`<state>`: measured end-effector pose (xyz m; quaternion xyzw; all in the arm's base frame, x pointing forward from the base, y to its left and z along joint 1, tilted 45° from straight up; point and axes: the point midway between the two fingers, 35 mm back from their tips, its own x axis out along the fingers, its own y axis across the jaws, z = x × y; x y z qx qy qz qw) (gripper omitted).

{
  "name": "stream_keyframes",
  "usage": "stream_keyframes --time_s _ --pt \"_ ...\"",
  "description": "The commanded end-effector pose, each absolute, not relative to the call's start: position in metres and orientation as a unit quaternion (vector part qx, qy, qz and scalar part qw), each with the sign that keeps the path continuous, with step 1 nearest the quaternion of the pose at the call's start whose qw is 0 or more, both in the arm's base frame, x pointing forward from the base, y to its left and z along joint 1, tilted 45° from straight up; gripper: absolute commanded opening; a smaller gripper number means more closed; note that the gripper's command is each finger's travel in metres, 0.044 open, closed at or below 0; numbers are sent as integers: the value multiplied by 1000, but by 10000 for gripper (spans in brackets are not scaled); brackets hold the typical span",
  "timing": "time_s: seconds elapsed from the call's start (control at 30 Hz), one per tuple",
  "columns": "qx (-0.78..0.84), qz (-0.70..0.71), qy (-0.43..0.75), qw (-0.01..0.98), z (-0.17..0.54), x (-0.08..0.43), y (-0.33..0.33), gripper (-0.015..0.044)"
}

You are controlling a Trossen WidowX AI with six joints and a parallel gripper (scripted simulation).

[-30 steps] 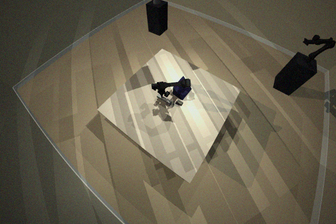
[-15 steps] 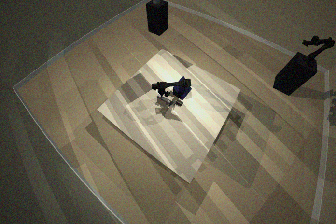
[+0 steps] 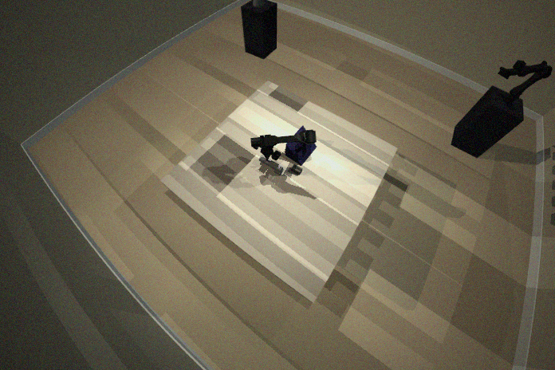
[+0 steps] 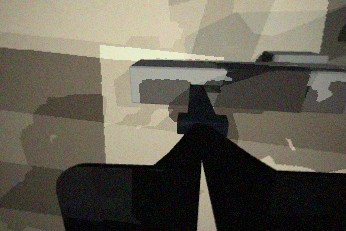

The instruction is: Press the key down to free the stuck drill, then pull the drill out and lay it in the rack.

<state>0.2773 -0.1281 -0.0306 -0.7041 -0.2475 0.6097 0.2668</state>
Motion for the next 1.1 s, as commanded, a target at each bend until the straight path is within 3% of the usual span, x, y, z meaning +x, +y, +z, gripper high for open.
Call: stream_keyframes --time_s 0.0,1.07 --pt "-686 623 -258 272 -45 272 -114 0" --pt "-686 623 -258 272 -50 272 -109 0"
